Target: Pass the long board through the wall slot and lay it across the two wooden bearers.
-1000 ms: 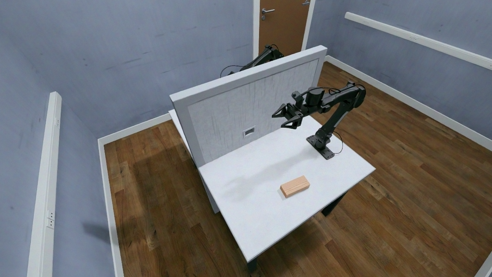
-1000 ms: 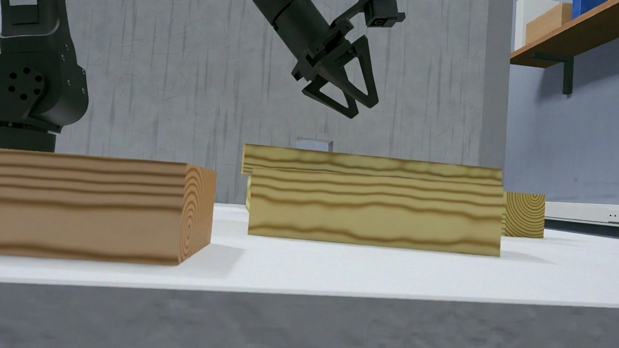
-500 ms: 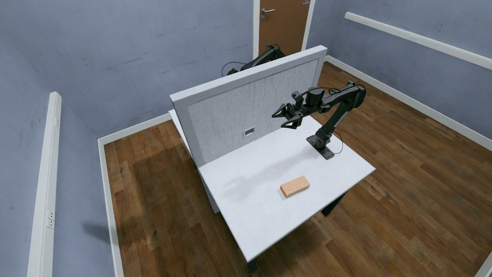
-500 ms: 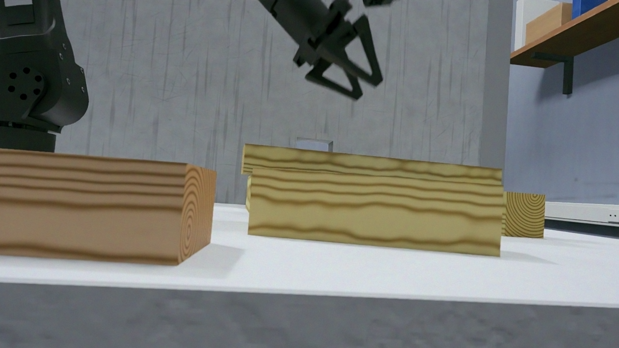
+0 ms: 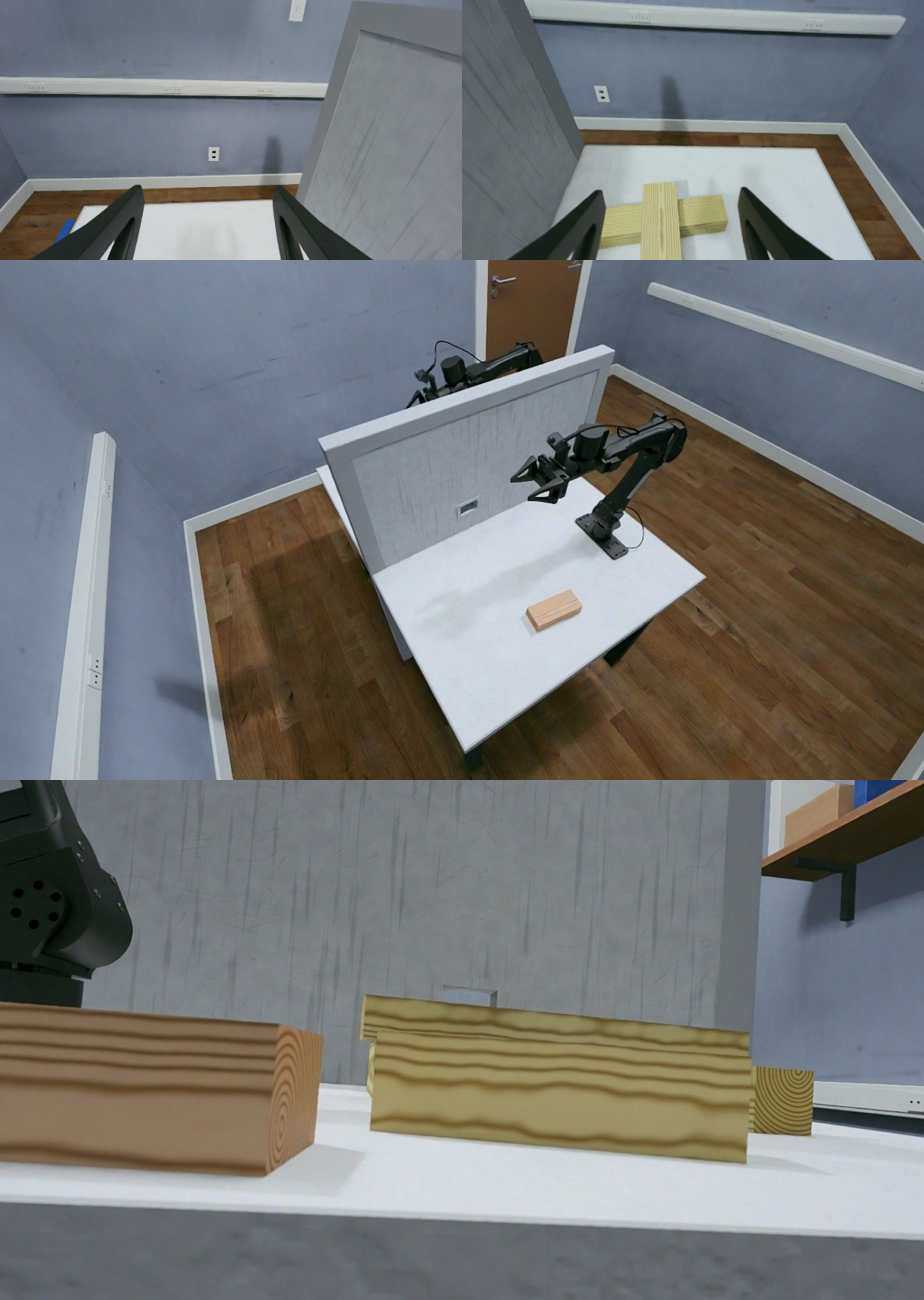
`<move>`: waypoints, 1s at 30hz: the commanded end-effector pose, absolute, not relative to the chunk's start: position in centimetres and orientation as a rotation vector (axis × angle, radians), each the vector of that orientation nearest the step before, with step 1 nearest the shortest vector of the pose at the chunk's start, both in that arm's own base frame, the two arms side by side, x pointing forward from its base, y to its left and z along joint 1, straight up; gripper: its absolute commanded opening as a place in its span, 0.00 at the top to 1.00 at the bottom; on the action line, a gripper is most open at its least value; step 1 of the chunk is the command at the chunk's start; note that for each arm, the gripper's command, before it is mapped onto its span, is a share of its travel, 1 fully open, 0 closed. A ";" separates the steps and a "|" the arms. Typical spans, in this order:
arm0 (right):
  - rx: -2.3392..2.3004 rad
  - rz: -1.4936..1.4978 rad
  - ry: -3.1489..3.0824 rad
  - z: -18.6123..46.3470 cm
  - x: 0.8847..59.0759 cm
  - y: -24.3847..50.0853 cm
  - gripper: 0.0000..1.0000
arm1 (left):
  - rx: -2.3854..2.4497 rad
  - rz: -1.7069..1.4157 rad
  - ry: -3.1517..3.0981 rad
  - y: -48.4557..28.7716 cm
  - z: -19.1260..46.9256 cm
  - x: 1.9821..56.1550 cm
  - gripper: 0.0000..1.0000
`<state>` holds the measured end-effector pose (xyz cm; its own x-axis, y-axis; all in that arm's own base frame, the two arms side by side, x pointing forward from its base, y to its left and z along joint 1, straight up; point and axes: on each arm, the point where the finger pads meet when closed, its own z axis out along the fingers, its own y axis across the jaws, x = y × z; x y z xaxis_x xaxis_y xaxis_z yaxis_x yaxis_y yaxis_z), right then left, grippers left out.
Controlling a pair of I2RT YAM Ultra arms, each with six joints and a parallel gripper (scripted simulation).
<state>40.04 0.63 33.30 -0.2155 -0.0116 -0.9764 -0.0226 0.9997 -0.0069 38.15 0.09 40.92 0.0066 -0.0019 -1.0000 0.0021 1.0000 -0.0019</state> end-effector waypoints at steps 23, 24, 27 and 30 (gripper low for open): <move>-0.012 0.002 1.547 41.7 37.6 0.4 0.28 | 0.003 0.009 1.549 0.0 42.0 38.3 0.27; -0.014 0.004 1.554 41.3 37.6 0.5 0.28 | 0.004 0.008 1.532 0.0 42.6 37.9 0.27; -0.017 0.007 1.567 40.7 37.7 0.6 0.28 | 0.006 0.006 1.521 -0.1 43.0 37.6 0.27; -0.017 0.008 1.505 43.4 37.2 0.6 0.28 | -0.011 0.024 1.514 0.7 43.2 37.6 0.27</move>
<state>38.21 0.02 40.43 -0.0072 0.0001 -1.0000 0.0032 1.0000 0.0000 38.19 0.15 40.59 -0.0038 -0.0002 -1.0000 -0.0012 1.0000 -0.0002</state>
